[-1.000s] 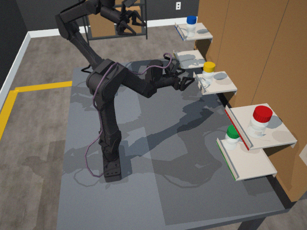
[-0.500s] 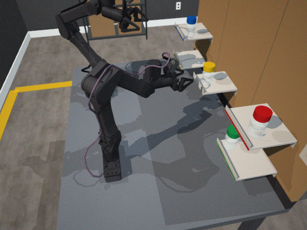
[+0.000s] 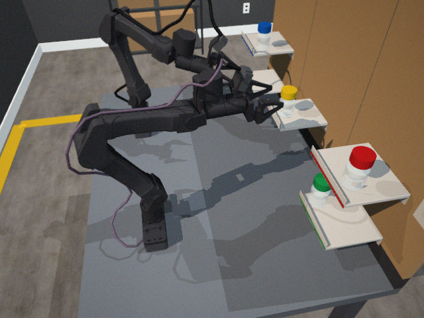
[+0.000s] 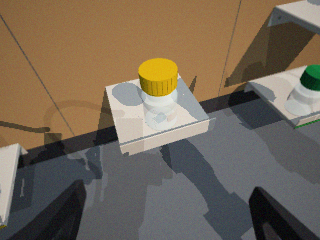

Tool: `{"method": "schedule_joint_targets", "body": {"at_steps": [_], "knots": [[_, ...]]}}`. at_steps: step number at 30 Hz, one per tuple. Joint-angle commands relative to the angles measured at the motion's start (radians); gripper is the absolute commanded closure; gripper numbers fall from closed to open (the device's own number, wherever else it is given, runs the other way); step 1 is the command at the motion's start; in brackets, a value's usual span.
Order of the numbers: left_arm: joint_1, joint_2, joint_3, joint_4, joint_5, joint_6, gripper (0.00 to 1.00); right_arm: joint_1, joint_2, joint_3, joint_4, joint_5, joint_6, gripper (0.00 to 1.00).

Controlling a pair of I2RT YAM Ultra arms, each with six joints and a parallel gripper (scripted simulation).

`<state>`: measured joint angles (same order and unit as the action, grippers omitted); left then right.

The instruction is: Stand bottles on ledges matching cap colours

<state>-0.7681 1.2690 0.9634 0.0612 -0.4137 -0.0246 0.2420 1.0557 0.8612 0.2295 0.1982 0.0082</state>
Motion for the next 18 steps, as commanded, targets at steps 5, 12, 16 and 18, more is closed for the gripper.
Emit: {"method": "schedule_joint_targets", "body": {"at_steps": [5, 12, 16, 18], "knots": [[-0.039, 0.075, -0.045, 0.283, -0.126, 0.000, 0.00, -0.154, -0.028, 0.128, -0.196, -0.159, -0.014, 0.13], [-0.044, 0.096, -0.057, 0.299, -0.122, 0.011, 0.00, -0.245, -0.014, 0.196, -0.223, -0.195, -0.014, 0.13], [-0.044, 0.093, -0.051, 0.301, -0.122, 0.012, 0.00, -0.248, -0.012, 0.200, -0.223, -0.197, -0.013, 0.13], [-0.044, 0.093, -0.051, 0.302, -0.122, 0.012, 0.00, -0.247, -0.012, 0.200, -0.224, -0.197, -0.013, 0.13]]}}
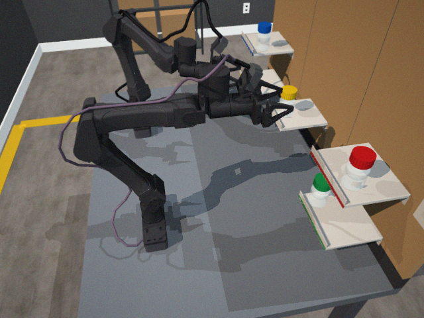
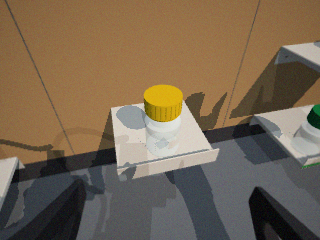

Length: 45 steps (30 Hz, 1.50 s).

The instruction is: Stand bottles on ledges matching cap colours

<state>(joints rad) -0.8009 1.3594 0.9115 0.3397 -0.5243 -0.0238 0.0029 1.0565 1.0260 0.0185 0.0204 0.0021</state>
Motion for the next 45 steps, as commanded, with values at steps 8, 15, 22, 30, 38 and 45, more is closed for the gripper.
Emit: {"method": "schedule_joint_targets", "body": {"at_steps": [8, 15, 22, 30, 38, 45], "knots": [[-0.005, -0.003, 0.005, 0.024, -0.012, 0.011, 0.00, -0.003, -0.012, 0.025, -0.014, -0.020, -0.002, 0.13], [-0.005, 0.007, 0.005, 0.051, -0.007, 0.019, 0.19, -0.009, -0.012, 0.035, -0.052, -0.049, -0.030, 0.13], [0.043, 0.106, 0.025, 0.189, 0.046, 0.025, 0.19, -0.065, 0.039, 0.106, -0.290, -0.274, -0.229, 0.13], [0.083, 0.236, 0.065, 0.295, 0.078, 0.030, 0.19, -0.147, 0.115, 0.242, -0.541, -0.501, -0.418, 0.13], [0.117, 0.362, 0.119, 0.383, 0.105, 0.031, 0.19, -0.229, 0.200, 0.394, -0.819, -0.742, -0.617, 0.13], [0.149, 0.504, 0.200, 0.453, 0.127, 0.031, 0.19, -0.330, 0.279, 0.540, -1.065, -1.009, -0.791, 0.13]]}}
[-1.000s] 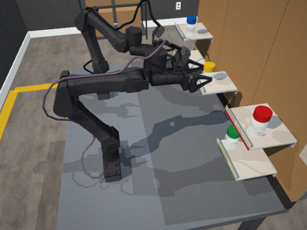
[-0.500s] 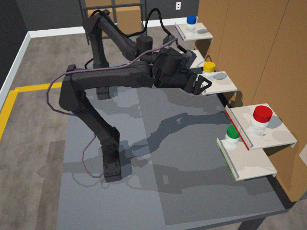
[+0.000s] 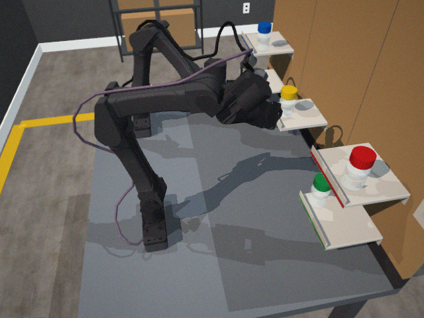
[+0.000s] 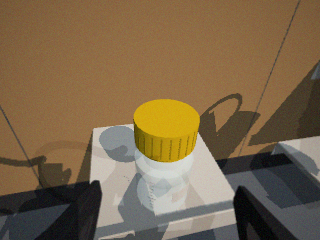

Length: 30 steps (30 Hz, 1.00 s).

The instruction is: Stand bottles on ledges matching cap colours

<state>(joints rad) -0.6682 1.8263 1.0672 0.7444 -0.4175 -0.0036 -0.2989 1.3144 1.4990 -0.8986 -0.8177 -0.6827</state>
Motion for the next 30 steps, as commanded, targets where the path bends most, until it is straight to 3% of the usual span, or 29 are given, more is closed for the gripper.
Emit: {"method": "schedule_joint_targets", "body": {"at_steps": [1, 3, 8, 13, 30], "knots": [[0.019, 0.052, 0.055, 0.052, 0.021, 0.011, 0.19, -0.041, 0.035, 0.088, -0.179, -0.199, -0.129, 0.13], [0.019, 0.052, 0.055, 0.052, 0.021, 0.011, 0.19, -0.041, 0.035, 0.088, -0.179, -0.199, -0.129, 0.13], [0.028, 0.095, 0.087, 0.044, 0.023, 0.011, 0.19, -0.084, 0.118, 0.216, -0.344, -0.288, -0.256, 0.13], [0.028, 0.098, 0.091, 0.042, 0.019, 0.011, 0.19, -0.094, 0.170, 0.291, -0.418, -0.278, -0.317, 0.13], [0.048, 0.149, 0.171, 0.001, 0.044, 0.011, 0.19, -0.092, 0.191, 0.321, -0.464, -0.277, -0.352, 0.13]]}}
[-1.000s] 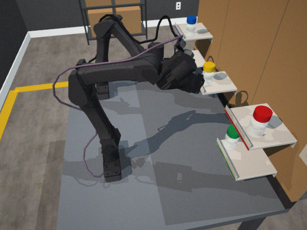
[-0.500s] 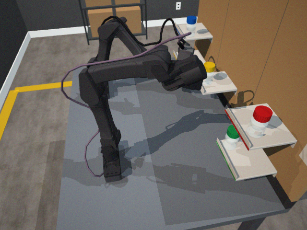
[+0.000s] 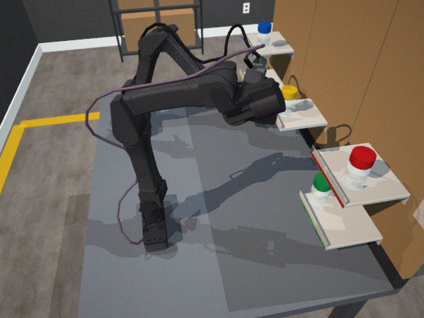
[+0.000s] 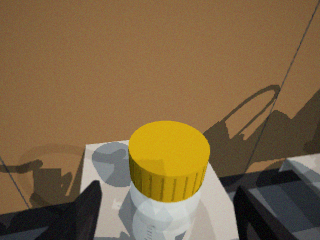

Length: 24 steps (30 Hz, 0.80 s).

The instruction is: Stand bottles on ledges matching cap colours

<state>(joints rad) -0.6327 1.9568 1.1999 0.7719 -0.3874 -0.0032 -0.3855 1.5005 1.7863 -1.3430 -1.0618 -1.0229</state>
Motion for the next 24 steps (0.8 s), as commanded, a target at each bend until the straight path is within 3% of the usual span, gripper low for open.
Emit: {"method": "schedule_joint_targets", "body": {"at_steps": [1, 24], "knots": [[0.014, 0.023, 0.045, -0.028, 0.015, 0.010, 0.19, -0.005, 0.005, 0.034, -0.020, -0.033, -0.012, 0.13], [0.038, 0.112, 0.181, -0.074, 0.039, 0.010, 0.19, -0.002, -0.003, 0.025, -0.023, -0.033, -0.014, 0.13]]}}
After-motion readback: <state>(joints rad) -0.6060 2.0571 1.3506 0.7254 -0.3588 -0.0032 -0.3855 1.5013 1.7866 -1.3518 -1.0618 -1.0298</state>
